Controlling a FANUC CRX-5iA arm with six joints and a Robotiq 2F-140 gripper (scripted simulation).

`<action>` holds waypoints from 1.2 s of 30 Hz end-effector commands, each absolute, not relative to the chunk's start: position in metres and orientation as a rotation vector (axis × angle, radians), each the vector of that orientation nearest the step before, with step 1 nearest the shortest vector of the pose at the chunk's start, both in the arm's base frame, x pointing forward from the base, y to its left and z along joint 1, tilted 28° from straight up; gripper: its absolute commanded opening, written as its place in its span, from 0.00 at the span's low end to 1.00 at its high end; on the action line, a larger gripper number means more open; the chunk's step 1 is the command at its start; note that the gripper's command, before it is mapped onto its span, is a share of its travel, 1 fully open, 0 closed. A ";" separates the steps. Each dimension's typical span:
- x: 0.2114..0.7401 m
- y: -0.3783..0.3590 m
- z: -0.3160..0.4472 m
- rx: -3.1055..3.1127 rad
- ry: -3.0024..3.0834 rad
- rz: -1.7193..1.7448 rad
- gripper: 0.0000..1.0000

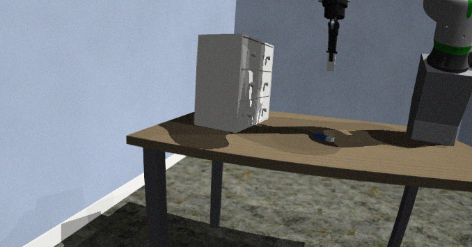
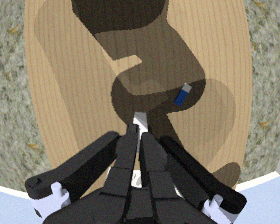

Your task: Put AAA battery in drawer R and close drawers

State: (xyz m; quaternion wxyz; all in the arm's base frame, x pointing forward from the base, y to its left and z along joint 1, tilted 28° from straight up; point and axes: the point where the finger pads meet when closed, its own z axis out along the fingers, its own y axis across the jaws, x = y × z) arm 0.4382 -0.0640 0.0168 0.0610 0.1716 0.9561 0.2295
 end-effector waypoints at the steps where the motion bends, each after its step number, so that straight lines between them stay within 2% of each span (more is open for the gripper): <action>1: 0.438 -0.065 0.016 0.517 2.896 0.703 0.00; 6: 0.438 -0.065 0.016 0.517 2.896 0.703 0.00; 7: 0.438 -0.065 0.016 0.517 2.896 0.703 1.00; 36: 0.438 -0.065 0.016 0.517 2.896 0.703 1.00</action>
